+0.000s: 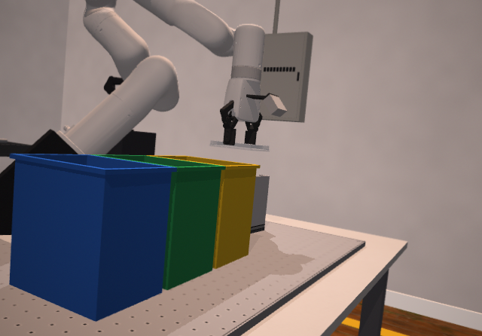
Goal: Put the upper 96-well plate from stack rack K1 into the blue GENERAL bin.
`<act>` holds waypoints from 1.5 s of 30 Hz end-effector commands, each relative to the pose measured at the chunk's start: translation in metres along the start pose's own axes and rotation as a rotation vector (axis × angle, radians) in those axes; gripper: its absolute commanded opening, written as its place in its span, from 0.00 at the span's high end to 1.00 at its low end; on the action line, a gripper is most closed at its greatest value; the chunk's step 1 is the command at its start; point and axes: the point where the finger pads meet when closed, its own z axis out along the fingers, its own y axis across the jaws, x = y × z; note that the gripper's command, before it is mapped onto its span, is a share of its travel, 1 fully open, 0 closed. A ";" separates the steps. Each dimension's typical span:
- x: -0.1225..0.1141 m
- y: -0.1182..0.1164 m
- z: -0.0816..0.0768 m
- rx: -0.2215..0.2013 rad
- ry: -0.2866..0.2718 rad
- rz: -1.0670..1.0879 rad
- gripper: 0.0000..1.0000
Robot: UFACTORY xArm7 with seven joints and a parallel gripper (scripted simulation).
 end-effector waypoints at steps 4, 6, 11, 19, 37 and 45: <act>0.001 -0.001 -0.014 0.002 0.003 -0.001 1.00; 0.001 -0.001 -0.017 0.002 0.003 -0.001 1.00; 0.001 -0.001 -0.022 0.002 0.003 -0.001 1.00; 0.001 -0.001 -0.036 0.002 0.003 -0.001 1.00; 0.003 0.009 -0.037 0.002 0.003 -0.100 1.00; 0.008 0.029 -0.036 0.002 0.003 -0.118 1.00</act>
